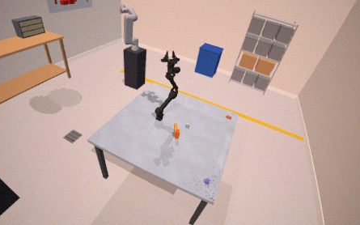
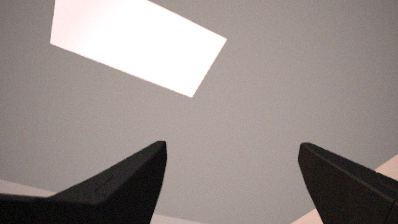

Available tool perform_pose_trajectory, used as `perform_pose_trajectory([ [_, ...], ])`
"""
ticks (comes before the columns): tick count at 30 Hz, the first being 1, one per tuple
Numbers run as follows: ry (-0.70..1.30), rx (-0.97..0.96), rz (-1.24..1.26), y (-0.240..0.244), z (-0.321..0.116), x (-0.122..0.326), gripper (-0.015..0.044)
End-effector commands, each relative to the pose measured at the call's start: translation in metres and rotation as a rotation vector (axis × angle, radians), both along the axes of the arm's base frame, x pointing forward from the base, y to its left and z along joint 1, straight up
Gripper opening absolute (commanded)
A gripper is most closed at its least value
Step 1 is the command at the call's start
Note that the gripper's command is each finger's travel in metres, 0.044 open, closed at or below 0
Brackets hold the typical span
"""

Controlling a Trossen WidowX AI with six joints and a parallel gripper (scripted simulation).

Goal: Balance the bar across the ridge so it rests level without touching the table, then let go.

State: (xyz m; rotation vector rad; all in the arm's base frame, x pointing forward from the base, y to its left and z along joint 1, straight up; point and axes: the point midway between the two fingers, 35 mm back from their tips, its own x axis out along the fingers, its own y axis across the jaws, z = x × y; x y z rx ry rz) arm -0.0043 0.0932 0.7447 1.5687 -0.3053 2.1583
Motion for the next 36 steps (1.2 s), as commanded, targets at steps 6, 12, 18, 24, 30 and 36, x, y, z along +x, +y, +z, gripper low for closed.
perform_pose_trajectory([
  [6, -0.077, 0.246, 0.075, -0.076, 0.0, -0.037, 0.0315],
  [12, -0.107, 0.405, 0.137, -0.128, -0.007, -0.05, 0.0315],
  [18, -0.123, 0.564, 0.207, -0.179, -0.019, -0.055, 0.0315],
  [24, -0.117, 0.745, 0.265, -0.233, -0.038, -0.05, 0.0315],
  [30, -0.088, 0.933, 0.315, -0.284, -0.063, -0.035, 0.0315],
  [36, -0.036, 1.119, 0.356, -0.328, -0.093, -0.013, 0.0315],
])
